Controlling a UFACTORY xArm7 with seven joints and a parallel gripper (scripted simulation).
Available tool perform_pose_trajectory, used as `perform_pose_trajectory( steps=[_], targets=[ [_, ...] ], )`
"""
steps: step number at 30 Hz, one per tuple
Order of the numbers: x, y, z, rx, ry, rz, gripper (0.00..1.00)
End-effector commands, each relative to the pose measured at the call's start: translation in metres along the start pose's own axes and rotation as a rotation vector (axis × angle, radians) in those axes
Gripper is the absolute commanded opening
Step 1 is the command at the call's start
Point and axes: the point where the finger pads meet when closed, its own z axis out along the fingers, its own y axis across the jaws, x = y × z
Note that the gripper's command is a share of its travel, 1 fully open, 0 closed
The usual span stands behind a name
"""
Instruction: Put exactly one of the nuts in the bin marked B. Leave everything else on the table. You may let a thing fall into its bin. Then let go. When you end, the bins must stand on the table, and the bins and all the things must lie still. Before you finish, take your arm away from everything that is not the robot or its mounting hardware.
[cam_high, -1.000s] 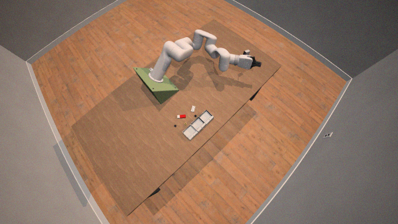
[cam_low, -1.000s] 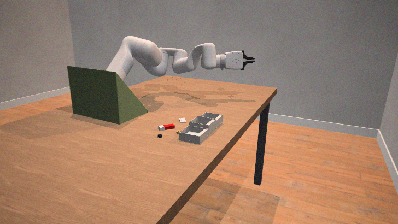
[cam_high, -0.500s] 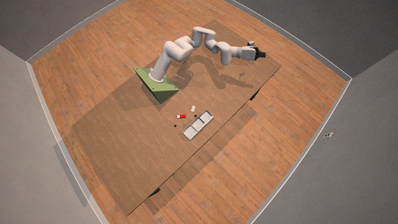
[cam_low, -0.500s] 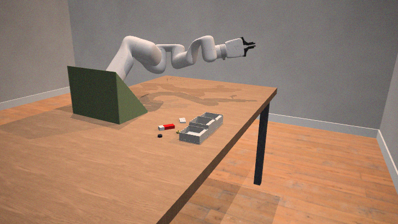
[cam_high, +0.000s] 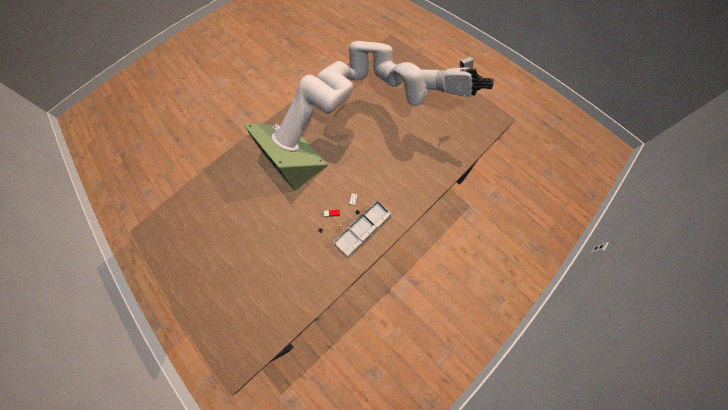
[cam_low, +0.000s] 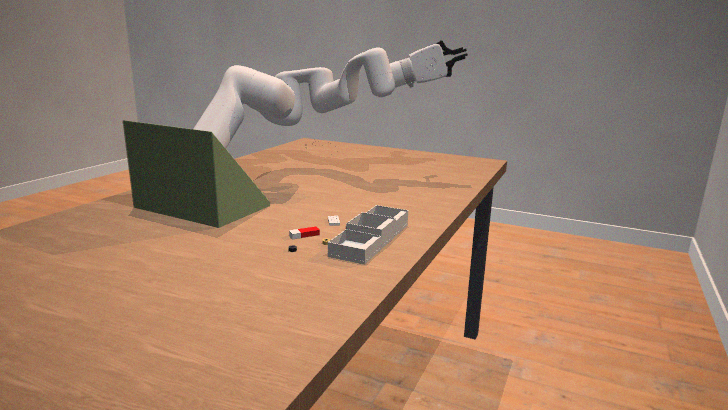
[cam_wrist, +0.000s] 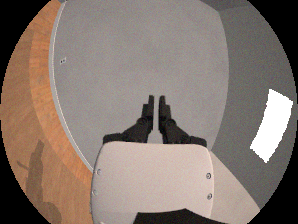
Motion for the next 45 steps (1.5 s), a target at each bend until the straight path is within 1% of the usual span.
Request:
perform_pose_trajectory(
  steps=[1, 3, 5, 7, 11, 13, 14, 16, 17, 18, 21, 23, 25, 26, 29, 33, 35, 36, 38, 41, 43, 44, 45],
  targets=[
    [-0.005, 0.025, 0.006, -0.028, -0.036, 0.016, 0.07],
    [-0.009, 0.039, 0.009, -0.028, -0.036, 0.016, 0.07],
    [-0.009, 0.039, 0.009, -0.028, -0.036, 0.016, 0.07],
    [-0.015, 0.054, 0.011, -0.069, -0.118, 0.058, 0.07],
    [-0.028, 0.082, 0.015, -0.072, -0.125, 0.061, 0.07],
    [-0.028, 0.082, 0.015, -0.072, -0.125, 0.061, 0.07],
    [-0.033, 0.089, 0.016, -0.086, -0.167, 0.082, 0.07],
    [-0.033, 0.089, 0.016, -0.086, -0.167, 0.082, 0.07],
    [-0.038, 0.096, 0.016, -0.099, -0.210, 0.104, 0.07],
    [-0.042, 0.102, 0.017, -0.102, -0.220, 0.109, 0.07],
    [-0.055, 0.119, 0.019, -0.102, -0.220, 0.108, 0.07],
    [-0.054, 0.119, 0.019, -0.102, -0.220, 0.108, 0.07],
    [-0.066, 0.131, 0.019, -0.117, -0.308, 0.153, 0.07],
    [-0.072, 0.137, 0.019, -0.119, -0.320, 0.158, 0.07],
    [-0.087, 0.151, 0.020, -0.119, -0.320, 0.158, 0.07],
    [-0.087, 0.151, 0.020, -0.119, -0.320, 0.158, 0.07],
    [-0.101, 0.160, 0.019, -0.121, -0.410, 0.203, 0.07],
    [-0.108, 0.165, 0.019, -0.122, -0.424, 0.210, 0.07],
    [-0.122, 0.174, 0.019, -0.122, -0.424, 0.210, 0.07],
    [-0.124, 0.176, 0.018, -0.122, -0.424, 0.210, 0.07],
    [-0.140, 0.183, 0.017, -0.113, -0.513, 0.254, 0.07],
    [-0.147, 0.186, 0.016, -0.111, -0.531, 0.262, 0.07],
    [-0.155, 0.189, 0.015, -0.111, -0.531, 0.262, 0.07]
  ],
)
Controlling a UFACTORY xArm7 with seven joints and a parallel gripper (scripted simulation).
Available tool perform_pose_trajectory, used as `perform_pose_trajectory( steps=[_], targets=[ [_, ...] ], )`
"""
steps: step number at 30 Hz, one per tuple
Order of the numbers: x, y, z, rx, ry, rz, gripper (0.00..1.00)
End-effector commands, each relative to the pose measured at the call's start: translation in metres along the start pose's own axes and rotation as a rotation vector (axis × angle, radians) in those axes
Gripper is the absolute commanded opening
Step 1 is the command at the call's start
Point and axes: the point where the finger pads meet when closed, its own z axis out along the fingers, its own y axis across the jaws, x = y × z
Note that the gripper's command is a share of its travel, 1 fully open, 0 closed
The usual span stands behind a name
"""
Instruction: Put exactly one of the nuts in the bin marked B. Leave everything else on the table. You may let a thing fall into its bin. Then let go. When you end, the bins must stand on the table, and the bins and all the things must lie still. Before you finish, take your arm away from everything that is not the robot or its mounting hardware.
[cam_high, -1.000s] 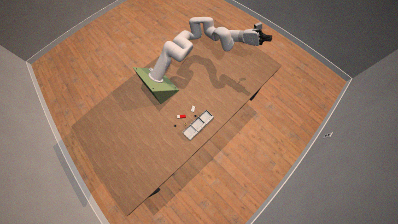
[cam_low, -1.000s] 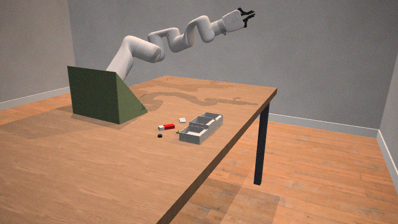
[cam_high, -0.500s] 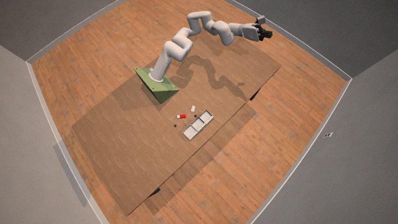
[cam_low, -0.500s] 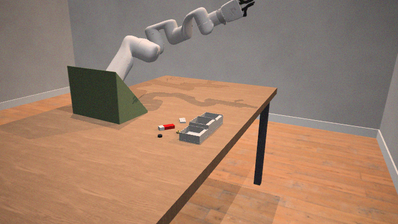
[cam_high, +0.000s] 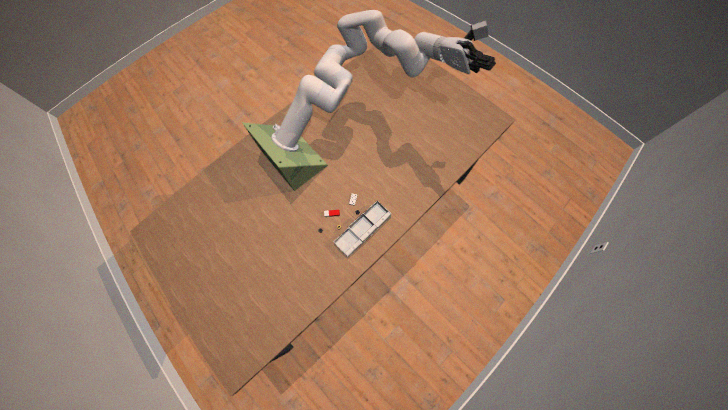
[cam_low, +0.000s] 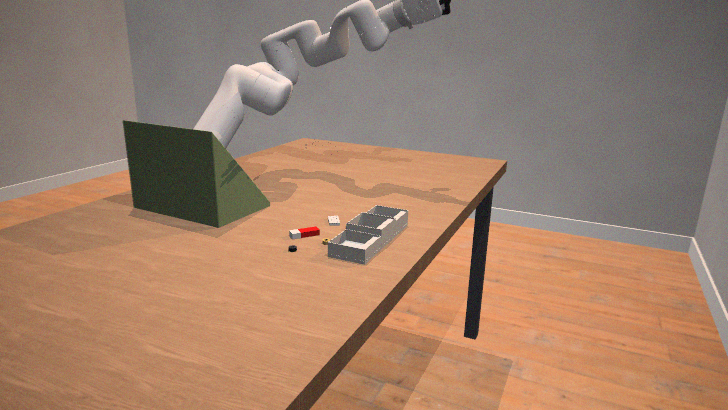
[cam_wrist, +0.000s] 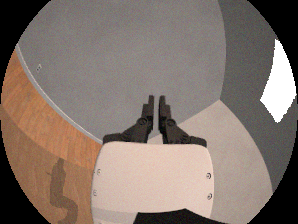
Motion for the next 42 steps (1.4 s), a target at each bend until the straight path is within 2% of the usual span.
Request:
perform_pose_trajectory(
  steps=[1, 5, 7, 8, 10, 13, 15, 16, 19, 22, 25, 27, 30, 33, 36, 39, 42],
  targets=[
    [-0.024, 0.023, 0.012, 0.004, -0.070, 0.030, 0.07],
    [-0.027, 0.025, 0.014, 0.004, -0.070, 0.030, 0.07],
    [-0.041, 0.033, 0.019, 0.021, -0.163, 0.064, 0.07],
    [-0.048, 0.036, 0.021, 0.024, -0.183, 0.072, 0.07],
    [-0.062, 0.044, 0.026, 0.024, -0.183, 0.072, 0.07],
    [-0.065, 0.045, 0.027, 0.024, -0.183, 0.071, 0.07],
    [-0.080, 0.050, 0.031, 0.050, -0.274, 0.103, 0.07],
    [-0.088, 0.053, 0.033, 0.056, -0.296, 0.111, 0.07],
    [-0.106, 0.059, 0.038, 0.056, -0.296, 0.111, 0.07],
    [-0.106, 0.059, 0.038, 0.056, -0.296, 0.111, 0.07],
    [-0.130, 0.063, 0.043, 0.098, -0.409, 0.148, 0.07],
    [-0.147, 0.066, 0.046, 0.098, -0.409, 0.148, 0.07],
    [-0.150, 0.066, 0.046, 0.098, -0.409, 0.148, 0.07],
    [-0.175, 0.068, 0.049, 0.149, -0.521, 0.184, 0.07],
    [-0.196, 0.069, 0.051, 0.149, -0.521, 0.184, 0.07],
    [-0.196, 0.069, 0.051, 0.149, -0.521, 0.184, 0.07],
    [-0.221, 0.067, 0.051, 0.209, -0.630, 0.218, 0.07]
  ],
)
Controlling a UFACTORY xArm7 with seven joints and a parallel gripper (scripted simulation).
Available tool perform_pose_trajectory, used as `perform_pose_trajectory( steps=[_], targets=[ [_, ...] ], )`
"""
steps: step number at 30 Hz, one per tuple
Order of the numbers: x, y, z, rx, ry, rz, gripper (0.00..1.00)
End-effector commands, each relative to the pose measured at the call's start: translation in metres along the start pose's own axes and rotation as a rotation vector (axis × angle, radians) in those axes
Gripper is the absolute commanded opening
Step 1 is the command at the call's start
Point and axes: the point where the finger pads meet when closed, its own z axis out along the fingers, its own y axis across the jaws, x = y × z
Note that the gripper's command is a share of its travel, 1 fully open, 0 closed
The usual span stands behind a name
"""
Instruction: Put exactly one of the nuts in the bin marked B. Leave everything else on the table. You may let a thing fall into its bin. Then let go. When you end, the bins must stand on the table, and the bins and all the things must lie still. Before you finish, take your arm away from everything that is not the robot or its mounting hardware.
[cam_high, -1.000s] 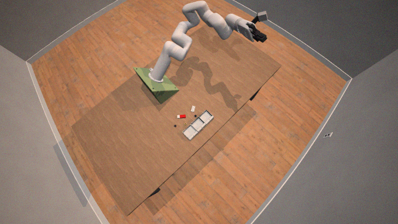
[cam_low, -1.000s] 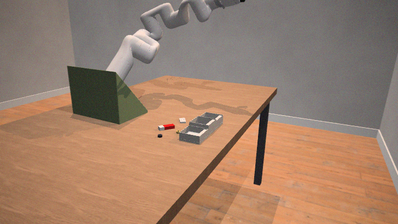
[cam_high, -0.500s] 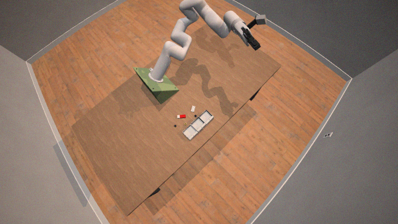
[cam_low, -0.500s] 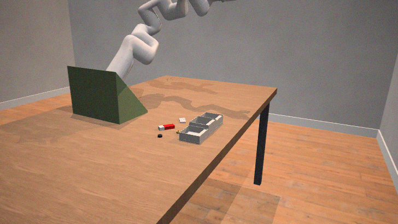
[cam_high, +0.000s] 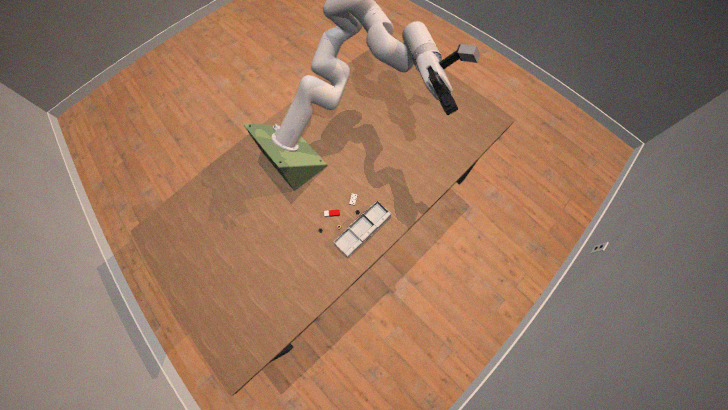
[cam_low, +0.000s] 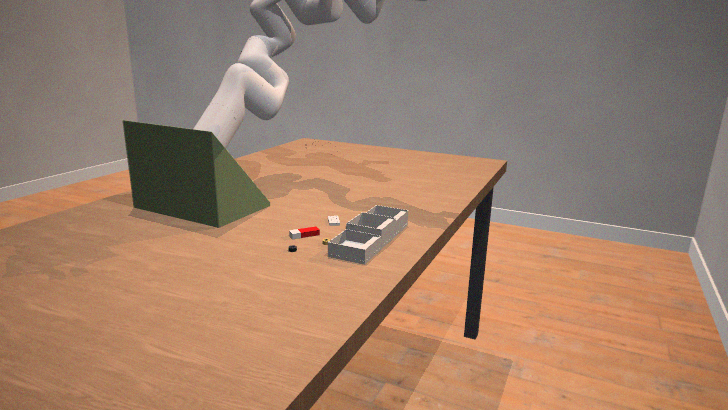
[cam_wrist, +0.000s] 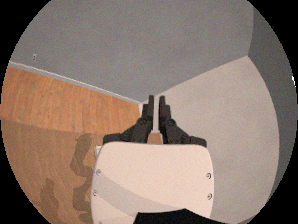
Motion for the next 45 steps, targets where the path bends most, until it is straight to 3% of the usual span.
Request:
perform_pose_trajectory(
  steps=[1, 5, 8, 11, 14, 17, 22, 25, 27, 31, 34, 36, 39, 42, 45],
  targets=[
    [-0.024, 0.009, 0.015, 0.051, -0.090, 0.027, 0.07],
    [-0.034, 0.010, 0.022, 0.050, -0.090, 0.027, 0.07],
    [-0.056, 0.012, 0.033, 0.114, -0.201, 0.051, 0.07],
    [-0.075, 0.013, 0.042, 0.114, -0.201, 0.051, 0.07],
    [-0.075, 0.013, 0.042, 0.114, -0.201, 0.051, 0.07],
    [-0.098, 0.012, 0.052, 0.183, -0.308, 0.072, 0.07],
    [-0.117, 0.011, 0.059, 0.183, -0.308, 0.072, 0.07],
    [-0.140, 0.008, 0.067, 0.257, -0.412, 0.092, 0.07],
    [-0.156, 0.006, 0.072, 0.257, -0.412, 0.092, 0.07],
    [-0.159, 0.005, 0.072, 0.257, -0.412, 0.092, 0.07],
    [-0.183, 0.001, 0.077, 0.334, -0.512, 0.112, 0.07],
    [-0.199, -0.003, 0.081, 0.334, -0.512, 0.112, 0.07],
    [-0.200, -0.003, 0.081, 0.334, -0.512, 0.112, 0.07],
    [-0.224, -0.009, 0.084, 0.413, -0.607, 0.131, 0.07],
    [-0.241, -0.013, 0.086, 0.413, -0.607, 0.131, 0.07]
  ],
)
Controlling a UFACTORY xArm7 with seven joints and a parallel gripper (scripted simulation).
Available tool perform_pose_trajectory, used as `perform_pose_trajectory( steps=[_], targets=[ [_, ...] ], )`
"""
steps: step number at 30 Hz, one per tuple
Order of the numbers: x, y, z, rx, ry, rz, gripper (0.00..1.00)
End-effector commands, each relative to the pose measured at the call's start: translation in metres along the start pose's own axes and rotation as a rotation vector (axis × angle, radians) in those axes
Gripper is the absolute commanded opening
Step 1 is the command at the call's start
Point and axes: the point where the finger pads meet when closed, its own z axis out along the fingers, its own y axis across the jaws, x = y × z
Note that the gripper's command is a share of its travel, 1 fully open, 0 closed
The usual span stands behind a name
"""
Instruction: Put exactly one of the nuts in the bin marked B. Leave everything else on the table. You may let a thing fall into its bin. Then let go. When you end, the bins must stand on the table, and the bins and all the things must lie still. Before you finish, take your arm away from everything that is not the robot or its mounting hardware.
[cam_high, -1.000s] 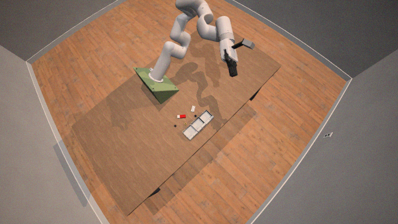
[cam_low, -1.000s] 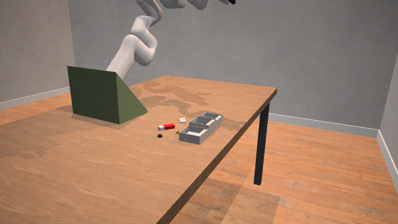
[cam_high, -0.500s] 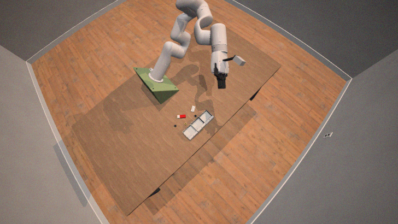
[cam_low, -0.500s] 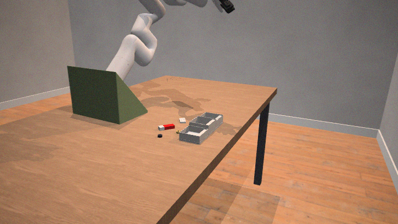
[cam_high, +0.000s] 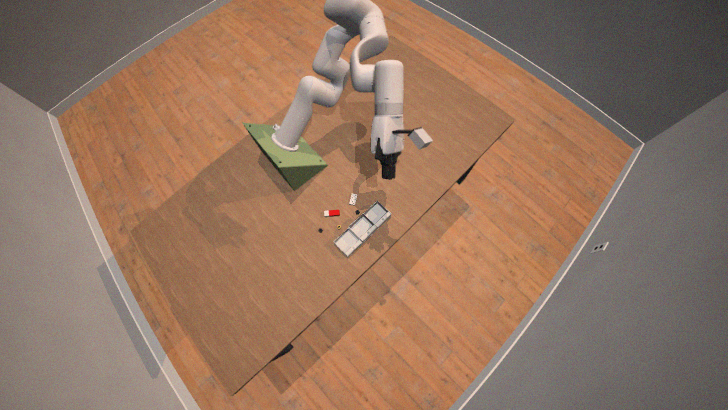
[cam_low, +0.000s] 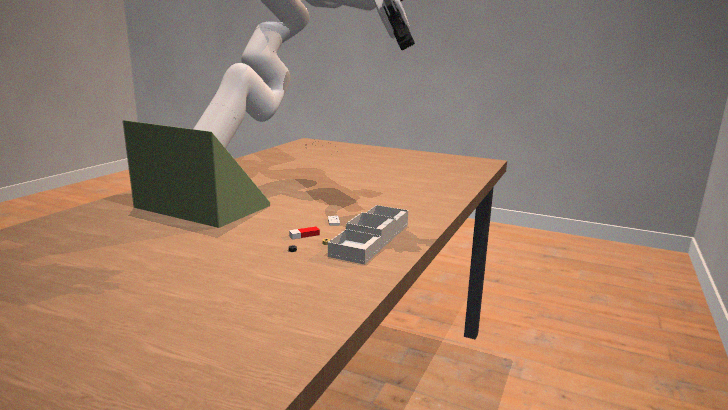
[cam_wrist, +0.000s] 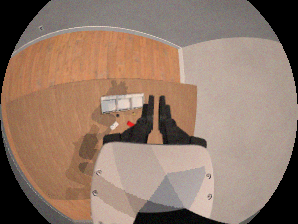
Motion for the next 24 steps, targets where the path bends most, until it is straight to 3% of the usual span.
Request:
perform_pose_trajectory(
  steps=[1, 3, 6, 10, 13, 17, 21, 24],
  targets=[
    [-0.015, 0.003, 0.014, 0.019, -0.026, 0.006, 0.07],
    [-0.015, 0.003, 0.014, 0.019, -0.026, 0.006, 0.07],
    [-0.035, 0.002, 0.030, 0.099, -0.117, 0.020, 0.07],
    [-0.047, 0.002, 0.039, 0.099, -0.117, 0.020, 0.07],
    [-0.068, -0.001, 0.052, 0.180, -0.204, 0.034, 0.07],
    [-0.079, -0.003, 0.060, 0.180, -0.204, 0.034, 0.07],
    [-0.093, -0.005, 0.067, 0.250, -0.273, 0.047, 0.07],
    [-0.110, -0.008, 0.077, 0.261, -0.284, 0.048, 0.07]
  ],
)
